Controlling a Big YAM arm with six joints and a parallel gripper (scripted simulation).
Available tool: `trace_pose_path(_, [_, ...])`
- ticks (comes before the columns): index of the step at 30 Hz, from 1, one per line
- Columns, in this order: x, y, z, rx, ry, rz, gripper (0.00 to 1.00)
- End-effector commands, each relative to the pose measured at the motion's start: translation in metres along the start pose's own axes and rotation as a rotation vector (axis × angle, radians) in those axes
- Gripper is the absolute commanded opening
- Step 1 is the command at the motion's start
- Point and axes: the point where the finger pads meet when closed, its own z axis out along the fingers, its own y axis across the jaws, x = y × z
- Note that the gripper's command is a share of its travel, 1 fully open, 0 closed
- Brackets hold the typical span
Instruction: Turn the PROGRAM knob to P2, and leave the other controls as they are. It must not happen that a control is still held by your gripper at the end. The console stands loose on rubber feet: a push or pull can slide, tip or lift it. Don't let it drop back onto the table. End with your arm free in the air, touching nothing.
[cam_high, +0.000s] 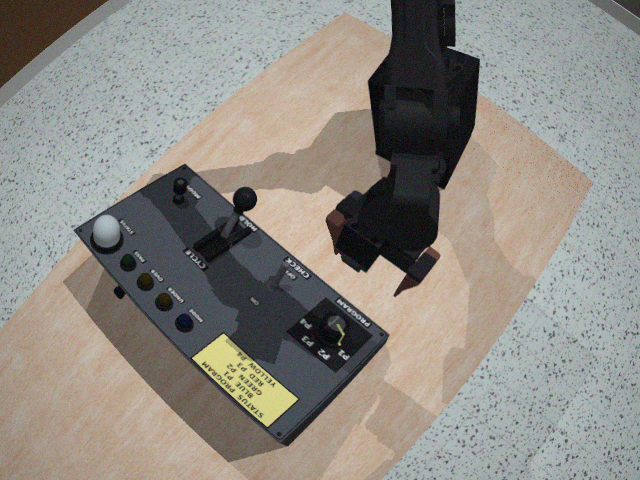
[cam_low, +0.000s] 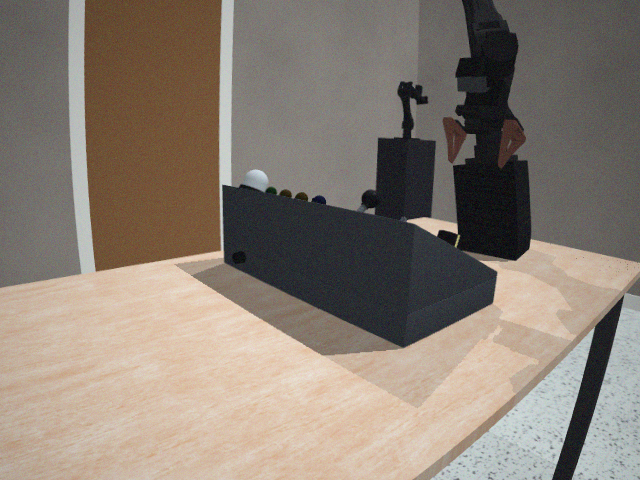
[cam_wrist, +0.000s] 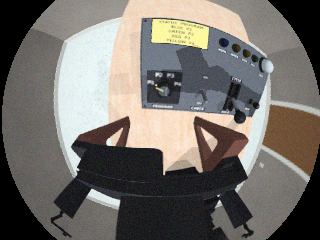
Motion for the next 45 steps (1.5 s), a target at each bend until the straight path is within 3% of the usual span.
trace_pose_path(1, [-0.0221,-0.0019,-0.0024,0.012,-0.018,0.089,1.00])
trace_pose_path(9, [-0.0124,0.0041,-0.0076,0.001,-0.018,0.066,1.00])
trace_pose_path(10, [-0.0141,-0.0023,-0.0055,0.008,-0.016,0.081,0.70])
trace_pose_path(45, [-0.0140,-0.0017,-0.0057,0.007,-0.016,0.078,0.70])
